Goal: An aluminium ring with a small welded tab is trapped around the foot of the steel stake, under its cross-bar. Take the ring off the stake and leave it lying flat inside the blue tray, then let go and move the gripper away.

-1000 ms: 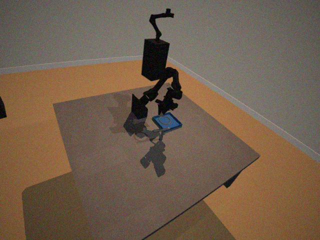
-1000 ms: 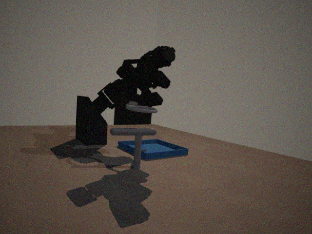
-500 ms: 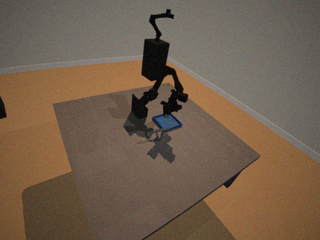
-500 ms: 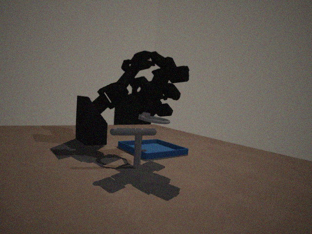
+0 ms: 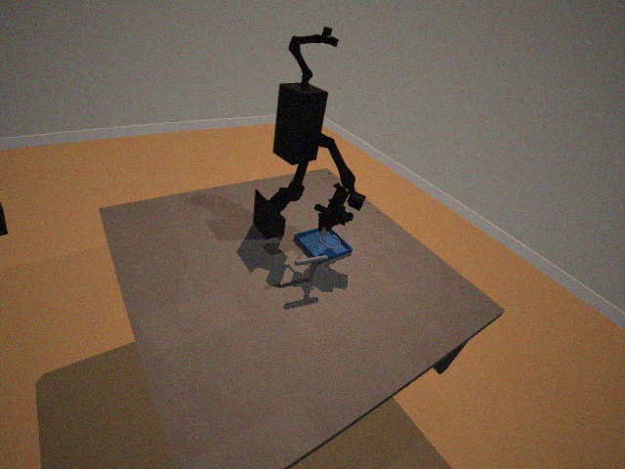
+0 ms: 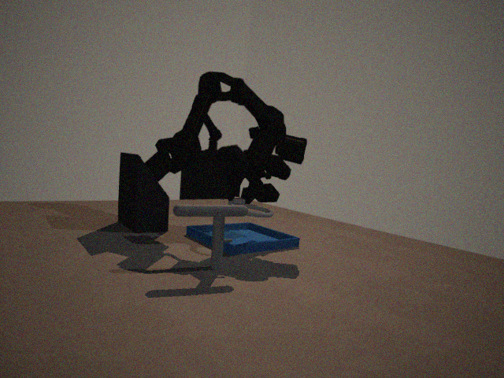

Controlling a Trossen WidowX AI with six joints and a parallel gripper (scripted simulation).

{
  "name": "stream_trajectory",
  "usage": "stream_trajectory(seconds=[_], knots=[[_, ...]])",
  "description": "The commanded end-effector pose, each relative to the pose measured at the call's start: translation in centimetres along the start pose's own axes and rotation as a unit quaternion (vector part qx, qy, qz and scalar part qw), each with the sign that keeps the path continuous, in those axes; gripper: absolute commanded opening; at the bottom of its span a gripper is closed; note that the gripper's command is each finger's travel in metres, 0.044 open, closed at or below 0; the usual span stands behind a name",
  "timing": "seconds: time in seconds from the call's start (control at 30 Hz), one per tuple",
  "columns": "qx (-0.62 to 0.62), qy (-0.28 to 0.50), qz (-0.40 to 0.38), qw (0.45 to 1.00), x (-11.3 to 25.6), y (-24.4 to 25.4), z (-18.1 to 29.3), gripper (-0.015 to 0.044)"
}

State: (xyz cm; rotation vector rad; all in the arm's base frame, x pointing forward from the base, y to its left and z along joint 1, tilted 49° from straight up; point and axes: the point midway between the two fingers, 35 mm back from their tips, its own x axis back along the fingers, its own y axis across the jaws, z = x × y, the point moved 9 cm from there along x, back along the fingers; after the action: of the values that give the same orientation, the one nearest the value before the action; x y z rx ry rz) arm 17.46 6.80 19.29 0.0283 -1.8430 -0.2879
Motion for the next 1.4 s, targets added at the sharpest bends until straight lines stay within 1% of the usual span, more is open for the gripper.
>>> stream_trajectory(seconds=[0.0, 0.13, 0.3, 0.53, 0.63, 0.67, 1.17, 1.2, 1.37], knots=[[-0.009, -0.003, 0.000, 1.000, 0.9, 2.4, 2.4, 0.0000], [-0.013, -0.005, -0.007, 1.000, 1.7, 4.0, 4.8, 0.0000], [-0.014, -0.005, -0.008, 1.000, 1.8, 4.2, 5.2, 0.0000], [-0.015, -0.005, -0.009, 1.000, -0.3, 5.8, 5.6, 0.0000], [-0.015, -0.005, -0.009, 1.000, -0.5, 6.0, 5.7, 0.0000], [-0.010, 0.000, -0.010, 1.000, 0.0, 5.6, 5.6, 0.0026], [-0.010, 0.000, -0.010, 1.000, 0.1, 5.5, 5.5, 0.0420], [-0.010, 0.000, -0.009, 1.000, 0.6, 5.2, 5.2, 0.0440], [-0.011, 0.000, -0.008, 1.000, 5.3, 1.6, 3.7, 0.0440]])
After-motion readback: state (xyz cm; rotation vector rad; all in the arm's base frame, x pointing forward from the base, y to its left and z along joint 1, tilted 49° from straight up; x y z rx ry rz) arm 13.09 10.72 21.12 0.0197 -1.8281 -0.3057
